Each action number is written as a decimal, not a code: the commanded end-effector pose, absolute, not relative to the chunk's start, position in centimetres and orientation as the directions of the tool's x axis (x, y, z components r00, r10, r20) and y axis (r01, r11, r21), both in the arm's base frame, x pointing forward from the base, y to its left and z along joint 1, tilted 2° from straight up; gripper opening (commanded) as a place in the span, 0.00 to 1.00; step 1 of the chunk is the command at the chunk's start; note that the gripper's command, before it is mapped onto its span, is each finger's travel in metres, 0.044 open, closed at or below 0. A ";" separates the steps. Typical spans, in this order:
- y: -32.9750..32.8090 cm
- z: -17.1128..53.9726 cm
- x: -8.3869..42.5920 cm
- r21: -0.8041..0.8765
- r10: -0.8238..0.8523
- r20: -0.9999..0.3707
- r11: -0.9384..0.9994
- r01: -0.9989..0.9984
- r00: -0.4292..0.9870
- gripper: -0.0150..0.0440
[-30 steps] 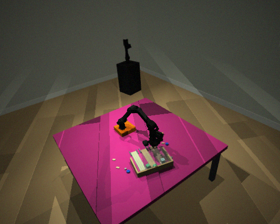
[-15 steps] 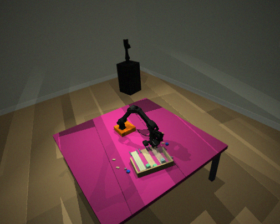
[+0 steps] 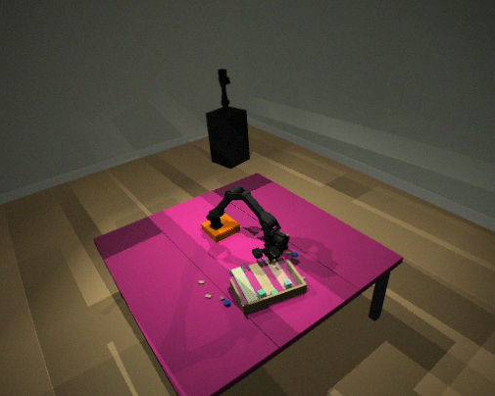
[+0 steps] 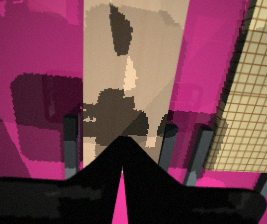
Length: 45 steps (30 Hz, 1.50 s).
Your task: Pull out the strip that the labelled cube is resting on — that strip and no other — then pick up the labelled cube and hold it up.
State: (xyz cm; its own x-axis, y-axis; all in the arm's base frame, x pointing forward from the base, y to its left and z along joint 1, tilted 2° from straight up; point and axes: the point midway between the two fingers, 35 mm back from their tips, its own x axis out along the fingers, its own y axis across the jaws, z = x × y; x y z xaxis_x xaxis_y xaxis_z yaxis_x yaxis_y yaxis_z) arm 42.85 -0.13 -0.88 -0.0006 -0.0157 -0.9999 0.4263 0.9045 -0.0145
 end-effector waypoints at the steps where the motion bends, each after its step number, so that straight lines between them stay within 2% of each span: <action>1: -0.1 -1.0 42.9 -0.010 -0.012 -1.000 0.904 0.428 0.003 0.25; 14: 0.0 -1.1 42.8 -0.010 -0.012 -1.000 0.904 0.428 0.003 0.25; 45: 2.1 -1.4 38.3 -0.010 -0.010 -1.000 0.904 0.428 -0.001 0.25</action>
